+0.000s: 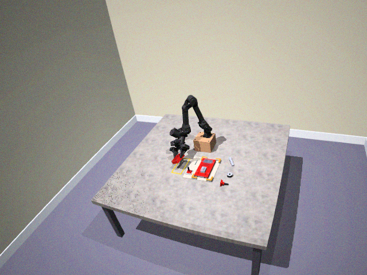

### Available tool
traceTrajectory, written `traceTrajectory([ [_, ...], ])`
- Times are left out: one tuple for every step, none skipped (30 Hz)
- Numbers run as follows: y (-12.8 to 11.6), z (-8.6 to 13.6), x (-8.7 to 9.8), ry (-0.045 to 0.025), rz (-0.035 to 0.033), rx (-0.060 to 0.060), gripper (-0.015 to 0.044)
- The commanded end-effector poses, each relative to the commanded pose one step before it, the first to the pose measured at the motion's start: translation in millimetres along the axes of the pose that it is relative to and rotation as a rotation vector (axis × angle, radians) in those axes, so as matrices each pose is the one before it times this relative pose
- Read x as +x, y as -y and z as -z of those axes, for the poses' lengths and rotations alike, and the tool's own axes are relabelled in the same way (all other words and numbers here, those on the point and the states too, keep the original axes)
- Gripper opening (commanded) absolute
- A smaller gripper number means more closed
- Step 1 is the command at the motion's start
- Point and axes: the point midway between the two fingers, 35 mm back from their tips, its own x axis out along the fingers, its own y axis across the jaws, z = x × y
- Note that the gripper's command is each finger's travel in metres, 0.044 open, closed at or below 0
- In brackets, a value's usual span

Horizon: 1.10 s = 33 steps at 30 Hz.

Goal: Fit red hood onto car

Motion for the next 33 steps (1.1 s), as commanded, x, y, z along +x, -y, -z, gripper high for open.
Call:
traceTrajectory([
  [0.58,-1.39,0.31,0.00427,0.00208,0.1260,0.0000],
  [0.01,0.00,0.01,0.00000,0.00000,0.0314,0.0000],
  [0.01,0.00,0.01,0.00000,0.00000,0.0314,0.0000],
  [0.01,0.00,0.01,0.00000,0.00000,0.0314,0.0000],
  [0.01,0.00,0.01,0.00000,0.00000,0.0314,0.0000],
  [0.01,0.00,0.01,0.00000,0.00000,0.0314,0.0000],
  [0.01,0.00,0.01,0.00000,0.00000,0.0314,0.0000],
  [0.01,0.00,0.01,0.00000,0.00000,0.0314,0.0000],
  [0.01,0.00,0.01,0.00000,0.00000,0.0314,0.0000],
  [0.01,0.00,0.01,0.00000,0.00000,0.0314,0.0000],
  [0.01,0.00,0.01,0.00000,0.00000,0.0314,0.0000],
  [0.01,0.00,0.01,0.00000,0.00000,0.0314,0.0000],
  [0.01,0.00,0.01,0.00000,0.00000,0.0314,0.0000],
  [0.01,0.00,0.01,0.00000,0.00000,0.0314,0.0000],
  [0.01,0.00,0.01,0.00000,0.00000,0.0314,0.0000],
  [0.01,0.00,0.01,0.00000,0.00000,0.0314,0.0000],
  [0.01,0.00,0.01,0.00000,0.00000,0.0314,0.0000],
  [0.00,0.00,0.00,0.00000,0.00000,0.0314,0.0000],
  [0.00,0.00,0.00,0.00000,0.00000,0.0314,0.0000],
  [0.00,0.00,0.00,0.00000,0.00000,0.0314,0.0000],
  [0.00,0.00,0.00,0.00000,0.00000,0.0314,0.0000],
  [0.00,0.00,0.00,0.00000,0.00000,0.0314,0.0000],
  [0.00,0.00,0.00,0.00000,0.00000,0.0314,0.0000],
  [0.00,0.00,0.00,0.00000,0.00000,0.0314,0.0000],
  [0.00,0.00,0.00,0.00000,0.00000,0.0314,0.0000],
  [0.00,0.00,0.00,0.00000,0.00000,0.0314,0.0000],
  [0.00,0.00,0.00,0.00000,0.00000,0.0314,0.0000],
  [0.00,0.00,0.00,0.00000,0.00000,0.0314,0.0000],
  [0.00,0.00,0.00,0.00000,0.00000,0.0314,0.0000],
  [0.00,0.00,0.00,0.00000,0.00000,0.0314,0.0000],
  [0.00,0.00,0.00,0.00000,0.00000,0.0314,0.0000],
  [0.00,0.00,0.00,0.00000,0.00000,0.0314,0.0000],
  [0.00,0.00,0.00,0.00000,0.00000,0.0314,0.0000],
])
